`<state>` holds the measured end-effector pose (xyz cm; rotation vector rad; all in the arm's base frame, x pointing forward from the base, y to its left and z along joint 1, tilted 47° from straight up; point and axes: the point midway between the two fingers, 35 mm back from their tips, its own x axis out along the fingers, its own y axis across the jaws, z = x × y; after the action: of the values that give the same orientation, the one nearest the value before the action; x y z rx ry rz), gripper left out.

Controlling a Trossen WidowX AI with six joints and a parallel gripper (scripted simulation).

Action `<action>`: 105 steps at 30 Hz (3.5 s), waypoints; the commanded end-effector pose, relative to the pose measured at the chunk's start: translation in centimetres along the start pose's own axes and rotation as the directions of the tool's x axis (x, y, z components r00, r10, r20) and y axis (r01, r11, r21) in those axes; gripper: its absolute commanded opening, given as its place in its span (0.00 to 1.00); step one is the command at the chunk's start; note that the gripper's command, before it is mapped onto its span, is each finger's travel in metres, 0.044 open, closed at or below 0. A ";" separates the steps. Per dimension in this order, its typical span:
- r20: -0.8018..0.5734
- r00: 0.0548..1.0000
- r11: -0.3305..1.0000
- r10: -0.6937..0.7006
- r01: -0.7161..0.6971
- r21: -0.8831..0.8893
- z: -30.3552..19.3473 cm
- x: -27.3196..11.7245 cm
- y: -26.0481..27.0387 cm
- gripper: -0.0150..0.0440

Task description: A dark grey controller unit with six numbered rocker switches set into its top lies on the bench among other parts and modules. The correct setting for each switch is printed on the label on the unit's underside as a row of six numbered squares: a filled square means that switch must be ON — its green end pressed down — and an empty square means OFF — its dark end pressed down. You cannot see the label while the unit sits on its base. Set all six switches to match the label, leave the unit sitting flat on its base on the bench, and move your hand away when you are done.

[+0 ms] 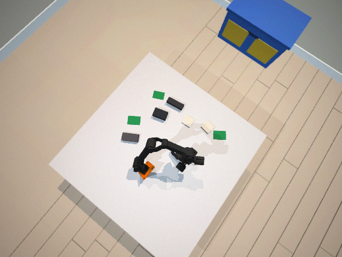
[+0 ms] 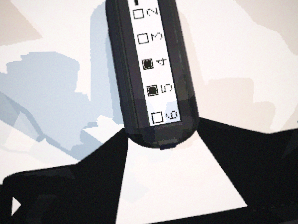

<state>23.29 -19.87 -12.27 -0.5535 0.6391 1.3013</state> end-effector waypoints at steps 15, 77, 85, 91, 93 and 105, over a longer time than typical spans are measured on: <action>0.017 1.000 1.000 0.007 -0.008 0.008 -0.4 1.8 0.1 0.83; 0.008 1.000 1.000 0.008 -0.008 0.000 -1.5 5.3 0.1 1.00; 0.008 1.000 1.000 0.008 -0.008 0.000 -1.5 5.3 0.1 1.00; 0.011 1.000 1.000 0.009 -0.009 0.002 3.6 1.8 0.0 1.00; 0.011 1.000 1.000 0.009 -0.009 0.002 4.4 1.3 0.1 1.00; 0.011 1.000 1.000 0.009 -0.009 0.002 4.4 1.3 0.1 1.00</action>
<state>24.02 -16.05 -10.08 -0.5546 0.6336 1.3125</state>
